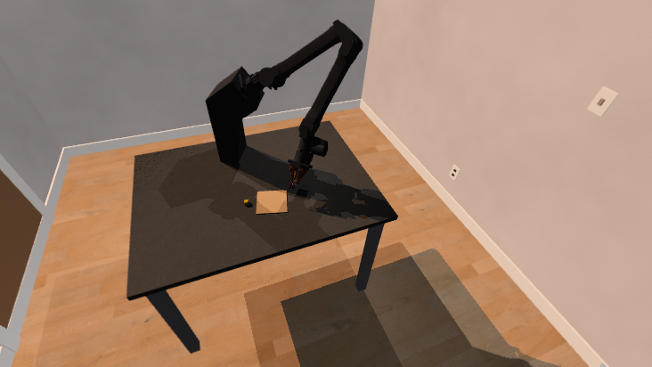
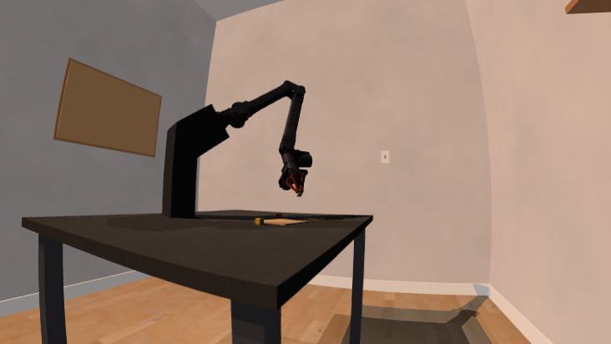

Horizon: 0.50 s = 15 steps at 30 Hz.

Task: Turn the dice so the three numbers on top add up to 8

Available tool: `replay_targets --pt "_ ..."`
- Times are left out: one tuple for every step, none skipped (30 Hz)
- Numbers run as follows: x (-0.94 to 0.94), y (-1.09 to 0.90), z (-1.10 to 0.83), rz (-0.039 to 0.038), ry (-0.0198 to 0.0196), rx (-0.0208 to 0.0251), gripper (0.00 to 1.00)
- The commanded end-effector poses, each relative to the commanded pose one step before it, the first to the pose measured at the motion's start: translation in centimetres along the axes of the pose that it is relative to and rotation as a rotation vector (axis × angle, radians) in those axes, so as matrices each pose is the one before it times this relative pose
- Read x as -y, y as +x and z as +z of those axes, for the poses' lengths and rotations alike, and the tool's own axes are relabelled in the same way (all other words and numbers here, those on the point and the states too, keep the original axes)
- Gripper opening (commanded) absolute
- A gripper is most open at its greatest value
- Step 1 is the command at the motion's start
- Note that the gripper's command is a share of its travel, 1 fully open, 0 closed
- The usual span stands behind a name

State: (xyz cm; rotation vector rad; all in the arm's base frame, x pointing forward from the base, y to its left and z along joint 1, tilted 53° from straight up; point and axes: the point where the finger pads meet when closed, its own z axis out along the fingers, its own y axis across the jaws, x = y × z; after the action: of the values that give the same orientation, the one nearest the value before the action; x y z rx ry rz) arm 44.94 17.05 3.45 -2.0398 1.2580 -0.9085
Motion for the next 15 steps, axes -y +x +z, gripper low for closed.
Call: replay_targets --pt "0.623 -2.177 -0.218 0.03911 0.02391 -0.05905 0.15" --pt "0.001 0.045 -0.068 0.00015 0.00132 -0.03829 0.15" --pt "0.007 0.038 -0.077 0.00022 0.00169 -0.03048 0.15" --pt "0.008 0.03 -0.07 0.00024 0.00162 -0.02257 0.15" --pt "0.007 0.021 -0.053 0.00019 0.00125 -0.01504 0.15" --pt "-0.107 0.011 -0.032 -0.00234 -0.00357 -0.00839 0.15" --pt "-0.224 0.083 -0.155 -0.00268 -0.00439 -0.00332 0.15" --pt "0.405 1.362 0.155 0.02168 0.00427 -0.02152 0.15" --pt "0.0 0.0 0.0 0.0 0.0 0.0 0.15" --pt "0.0 0.0 0.0 0.0 0.0 0.0 0.15" --pt "0.107 -0.099 -0.061 0.00041 0.00245 0.00452 0.15" --pt "-0.121 -0.209 0.049 -0.0038 -0.00278 0.00267 0.15" --pt "-0.06 -0.155 0.12 -0.00268 -0.00311 0.00085 0.15" --pt "-0.286 -0.248 0.169 -0.00627 -0.00821 0.00144 0.15" --pt "-0.254 -0.263 0.055 -0.00678 -0.00749 0.00215 0.15"
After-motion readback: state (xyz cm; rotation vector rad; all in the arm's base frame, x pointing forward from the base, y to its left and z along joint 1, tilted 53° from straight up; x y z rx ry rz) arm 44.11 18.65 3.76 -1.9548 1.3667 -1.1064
